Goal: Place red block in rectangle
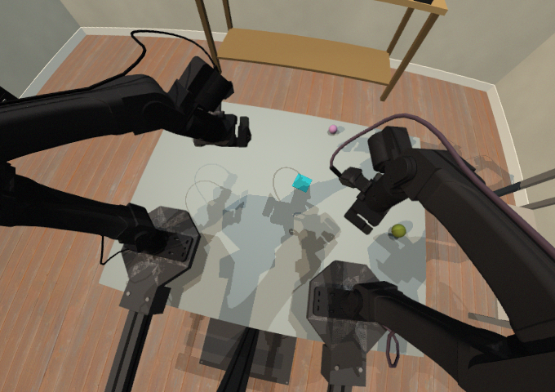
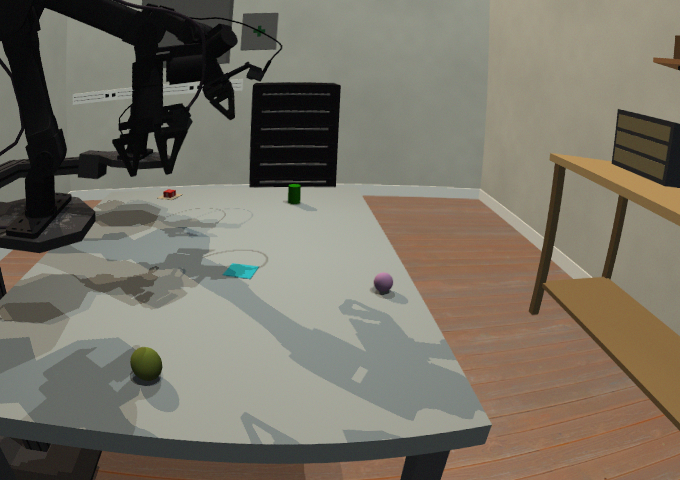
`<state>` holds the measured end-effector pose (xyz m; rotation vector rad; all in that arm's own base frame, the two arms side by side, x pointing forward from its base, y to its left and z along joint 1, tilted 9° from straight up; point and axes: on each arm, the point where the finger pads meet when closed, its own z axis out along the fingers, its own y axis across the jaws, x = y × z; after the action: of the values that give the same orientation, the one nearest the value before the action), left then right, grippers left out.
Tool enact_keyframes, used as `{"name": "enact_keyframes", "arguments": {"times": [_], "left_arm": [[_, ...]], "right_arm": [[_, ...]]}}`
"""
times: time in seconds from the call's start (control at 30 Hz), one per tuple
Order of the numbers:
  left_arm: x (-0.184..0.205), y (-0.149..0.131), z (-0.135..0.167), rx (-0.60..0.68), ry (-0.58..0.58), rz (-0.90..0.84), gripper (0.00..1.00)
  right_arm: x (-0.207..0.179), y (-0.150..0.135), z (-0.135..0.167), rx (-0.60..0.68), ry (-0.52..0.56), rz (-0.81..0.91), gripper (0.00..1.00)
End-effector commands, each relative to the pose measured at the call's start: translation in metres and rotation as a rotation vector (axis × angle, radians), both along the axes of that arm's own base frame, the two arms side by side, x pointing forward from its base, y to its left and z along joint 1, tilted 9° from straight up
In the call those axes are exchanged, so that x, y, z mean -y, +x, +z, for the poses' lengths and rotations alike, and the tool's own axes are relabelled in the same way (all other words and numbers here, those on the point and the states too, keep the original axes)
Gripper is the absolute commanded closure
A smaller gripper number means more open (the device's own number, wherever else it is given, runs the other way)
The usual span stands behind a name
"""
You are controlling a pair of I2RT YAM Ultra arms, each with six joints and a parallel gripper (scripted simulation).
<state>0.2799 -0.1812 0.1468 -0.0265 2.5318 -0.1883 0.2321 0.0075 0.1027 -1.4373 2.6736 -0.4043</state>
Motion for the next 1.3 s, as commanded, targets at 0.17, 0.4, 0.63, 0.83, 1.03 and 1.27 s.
{"name": "enact_keyframes", "arguments": {"times": [0.17,0.4,0.63,0.83,1.03,1.27], "left_arm": [[-0.102,0.021,-0.015,0.055,-0.013,0.476,0.0],[-0.188,0.008,-0.038,0.078,0.01,0.853,0.0],[-0.241,-0.015,-0.053,0.102,0.033,1.105,0.0],[-0.29,-0.05,-0.067,0.136,0.065,1.366,0.0],[-0.315,-0.076,-0.075,0.161,0.088,1.52,0.0],[-0.353,-0.135,-0.088,0.224,0.147,1.818,0.0]], "right_arm": [[-0.027,0.022,0.006,0.125,0.053,0.029,0.0],[-0.082,0.047,0.016,0.297,0.154,0.098,0.0],[-0.142,0.054,0.031,0.423,0.283,0.183,0.0],[-0.212,0.041,0.051,0.522,0.456,0.285,0.0],[-0.254,0.023,0.065,0.563,0.578,0.348,0.0],[-0.331,-0.037,0.103,0.603,0.868,0.467,0.0]]}}
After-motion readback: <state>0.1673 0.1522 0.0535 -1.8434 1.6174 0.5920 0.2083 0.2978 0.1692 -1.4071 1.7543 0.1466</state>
